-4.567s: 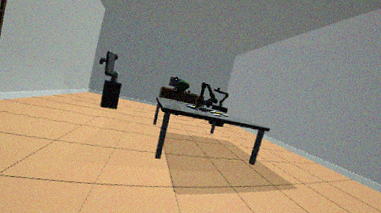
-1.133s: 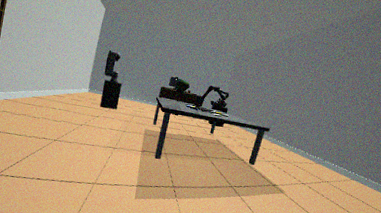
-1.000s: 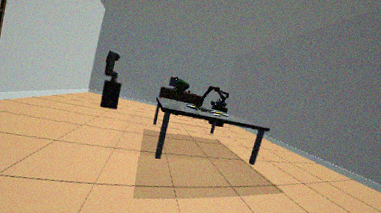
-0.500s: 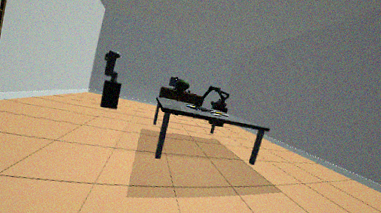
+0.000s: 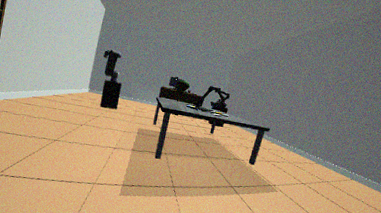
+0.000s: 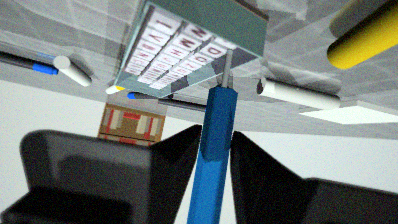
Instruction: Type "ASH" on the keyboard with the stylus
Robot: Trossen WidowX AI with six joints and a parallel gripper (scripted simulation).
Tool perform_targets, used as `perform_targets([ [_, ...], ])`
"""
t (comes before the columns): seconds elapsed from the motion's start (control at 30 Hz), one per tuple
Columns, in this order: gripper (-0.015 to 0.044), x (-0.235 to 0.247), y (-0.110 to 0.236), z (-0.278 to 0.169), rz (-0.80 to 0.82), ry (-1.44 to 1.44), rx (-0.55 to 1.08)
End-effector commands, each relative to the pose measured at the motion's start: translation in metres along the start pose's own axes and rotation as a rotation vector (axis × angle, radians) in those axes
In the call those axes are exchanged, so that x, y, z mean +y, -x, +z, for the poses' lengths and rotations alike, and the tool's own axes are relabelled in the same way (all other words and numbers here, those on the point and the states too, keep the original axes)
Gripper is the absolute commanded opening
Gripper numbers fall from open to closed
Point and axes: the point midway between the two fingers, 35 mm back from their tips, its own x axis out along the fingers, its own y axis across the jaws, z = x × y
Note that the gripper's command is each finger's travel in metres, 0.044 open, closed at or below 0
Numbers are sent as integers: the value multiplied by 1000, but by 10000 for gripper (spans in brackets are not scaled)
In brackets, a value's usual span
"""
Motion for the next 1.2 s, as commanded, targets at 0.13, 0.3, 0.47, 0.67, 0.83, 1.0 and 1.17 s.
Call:
perform_targets([
  [0.13,81,0,-2,3,2,-4,-2],
  [0.3,81,0,-3,5,2,-4,-2],
  [0.47,81,0,-4,7,2,-4,-2],
  [0.67,81,0,-5,9,2,-4,-2],
  [0.83,81,0,-5,8,2,-4,-2],
  [1.0,81,0,-4,8,2,-4,-2],
  [1.17,81,0,2,-4,2,-4,-3],
])
